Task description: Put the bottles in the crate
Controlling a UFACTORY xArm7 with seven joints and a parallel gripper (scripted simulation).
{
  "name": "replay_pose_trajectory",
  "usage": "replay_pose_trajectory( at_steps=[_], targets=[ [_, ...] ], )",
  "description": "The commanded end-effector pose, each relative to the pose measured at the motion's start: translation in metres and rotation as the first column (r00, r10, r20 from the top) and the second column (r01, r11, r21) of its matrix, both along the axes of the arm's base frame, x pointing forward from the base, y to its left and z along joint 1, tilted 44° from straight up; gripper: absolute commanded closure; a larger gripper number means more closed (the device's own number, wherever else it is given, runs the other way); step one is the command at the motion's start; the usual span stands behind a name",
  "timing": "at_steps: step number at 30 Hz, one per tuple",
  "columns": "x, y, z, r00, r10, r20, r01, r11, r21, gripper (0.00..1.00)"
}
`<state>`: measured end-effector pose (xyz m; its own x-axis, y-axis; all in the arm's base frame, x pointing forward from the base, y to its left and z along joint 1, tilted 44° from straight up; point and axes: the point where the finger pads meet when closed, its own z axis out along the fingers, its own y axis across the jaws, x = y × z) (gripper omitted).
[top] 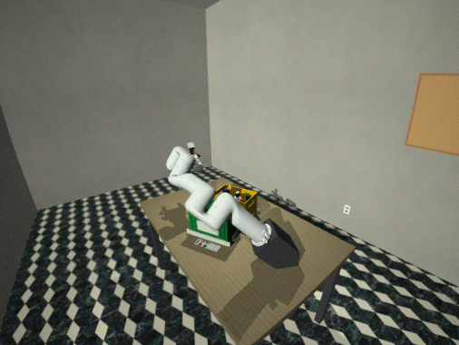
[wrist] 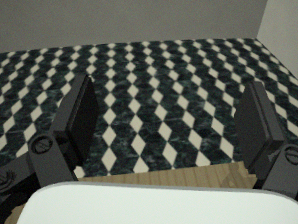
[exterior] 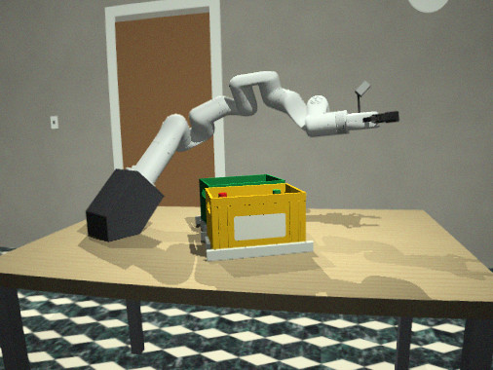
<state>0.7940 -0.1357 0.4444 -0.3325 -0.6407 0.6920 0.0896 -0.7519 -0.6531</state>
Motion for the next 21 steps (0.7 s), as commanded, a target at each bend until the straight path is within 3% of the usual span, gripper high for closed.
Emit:
replay_pose_trajectory(
  at_steps=[1, 17, 18, 21],
  targets=[
    [-0.001, -0.003, 0.003, 1.000, -0.004, 0.004, 0.004, 1.000, -0.001, 0.00],
    [-0.001, -0.003, 0.003, 1.000, -0.004, 0.004, 0.004, 1.000, -0.001, 0.00],
    [-0.005, -0.001, 0.003, 1.000, 0.016, -0.022, -0.016, 1.000, 0.000, 0.35],
    [-0.009, -0.008, 0.016, 0.999, -0.003, 0.038, 0.000, 0.997, 0.078, 0.35]
  ],
)
